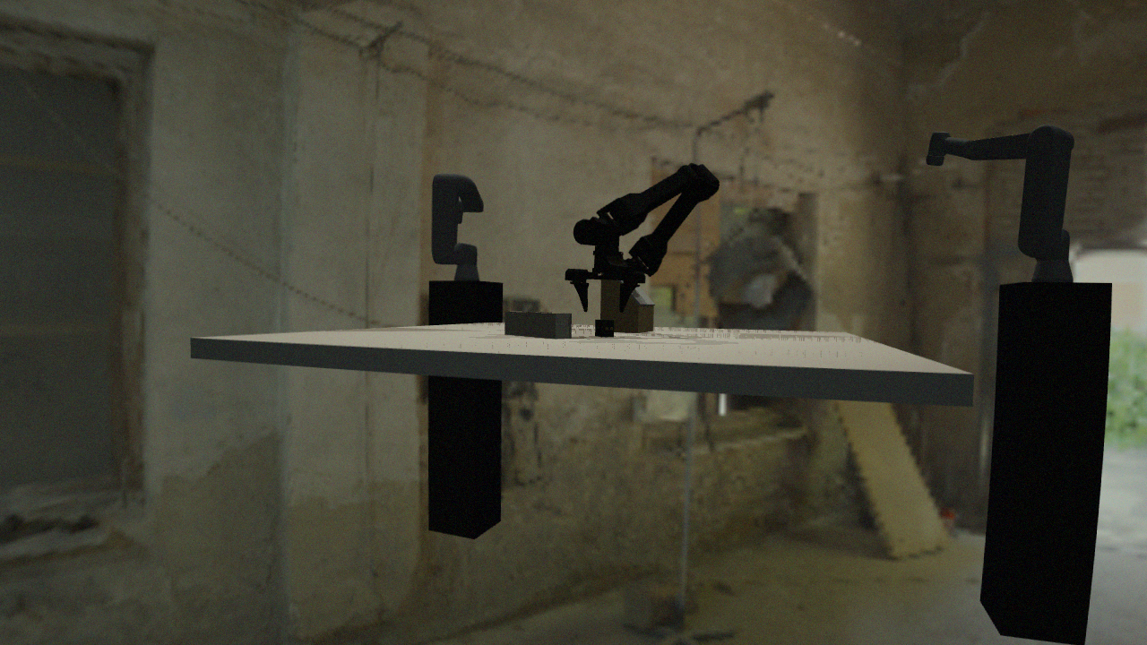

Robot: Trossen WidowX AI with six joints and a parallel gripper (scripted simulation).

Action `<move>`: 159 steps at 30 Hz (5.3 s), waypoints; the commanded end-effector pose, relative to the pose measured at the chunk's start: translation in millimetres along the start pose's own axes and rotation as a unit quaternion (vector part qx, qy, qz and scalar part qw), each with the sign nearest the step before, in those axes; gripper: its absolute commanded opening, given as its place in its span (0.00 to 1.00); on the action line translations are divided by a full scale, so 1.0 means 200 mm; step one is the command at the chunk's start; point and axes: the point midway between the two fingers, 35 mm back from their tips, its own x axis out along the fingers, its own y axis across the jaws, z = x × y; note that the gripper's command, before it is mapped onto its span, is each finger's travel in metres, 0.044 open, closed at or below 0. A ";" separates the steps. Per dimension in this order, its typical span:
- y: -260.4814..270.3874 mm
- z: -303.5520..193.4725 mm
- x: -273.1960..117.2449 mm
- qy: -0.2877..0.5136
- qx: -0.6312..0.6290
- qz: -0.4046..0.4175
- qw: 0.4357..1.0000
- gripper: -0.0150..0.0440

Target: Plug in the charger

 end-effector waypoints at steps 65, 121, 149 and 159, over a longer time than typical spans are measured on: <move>-0.01 -0.01 -0.02 -0.001 0.002 0.002 1.000 0.25; -0.14 -0.06 0.12 -0.004 0.390 0.027 0.920 0.25; -0.22 -0.07 0.18 0.000 0.524 0.037 0.851 0.25; -0.27 -0.06 0.19 0.000 0.532 0.037 0.846 0.25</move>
